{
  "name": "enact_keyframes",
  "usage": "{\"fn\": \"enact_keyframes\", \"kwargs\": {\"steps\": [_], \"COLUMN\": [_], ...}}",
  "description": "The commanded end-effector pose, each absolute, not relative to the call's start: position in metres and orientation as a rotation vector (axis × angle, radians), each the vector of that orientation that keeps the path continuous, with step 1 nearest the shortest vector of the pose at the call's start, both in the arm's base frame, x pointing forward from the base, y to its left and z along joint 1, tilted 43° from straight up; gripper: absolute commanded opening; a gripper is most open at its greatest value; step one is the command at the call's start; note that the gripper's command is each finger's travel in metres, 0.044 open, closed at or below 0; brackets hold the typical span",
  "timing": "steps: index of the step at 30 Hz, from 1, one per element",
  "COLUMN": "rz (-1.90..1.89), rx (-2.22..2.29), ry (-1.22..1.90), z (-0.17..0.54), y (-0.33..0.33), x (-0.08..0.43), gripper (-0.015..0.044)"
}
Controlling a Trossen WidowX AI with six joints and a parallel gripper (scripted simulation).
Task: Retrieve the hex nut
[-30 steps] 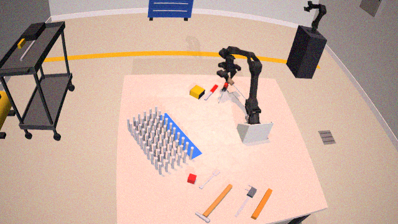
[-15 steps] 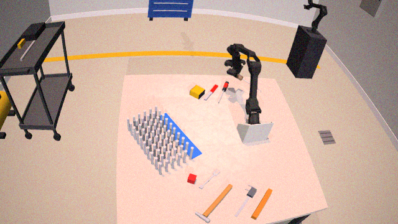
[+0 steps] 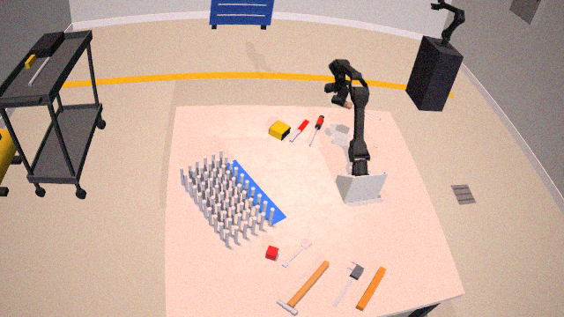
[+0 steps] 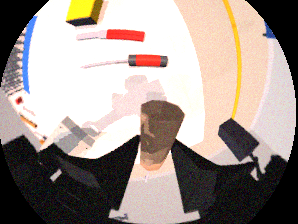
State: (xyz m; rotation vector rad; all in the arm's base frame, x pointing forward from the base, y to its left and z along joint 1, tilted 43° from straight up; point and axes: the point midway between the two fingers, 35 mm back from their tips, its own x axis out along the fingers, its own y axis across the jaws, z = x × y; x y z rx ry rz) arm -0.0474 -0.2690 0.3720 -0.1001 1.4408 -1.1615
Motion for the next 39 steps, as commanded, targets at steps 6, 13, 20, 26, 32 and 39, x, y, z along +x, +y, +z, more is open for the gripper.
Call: {"fn": "enact_keyframes", "kwargs": {"steps": [6, 13, 20, 26, 32, 39], "rz": [-1.155, -1.155, -1.156, -1.156, -1.156, -1.156], "rx": [-0.105, -0.105, -0.105, -0.105, -0.105, -0.105], "ry": [1.444, 1.444, 1.444, 1.443, 1.443, 1.443], "z": [0.368, 0.363, 0.359, 0.355, 0.350, 0.346], "y": [-0.276, -0.283, -0.290, -0.295, -0.301, -0.307], "x": [-0.048, -0.048, -0.048, -0.047, -0.047, -0.047], "gripper": [0.0000, 0.0000, 0.0000, 0.0000, 0.0000, 0.0000]}}
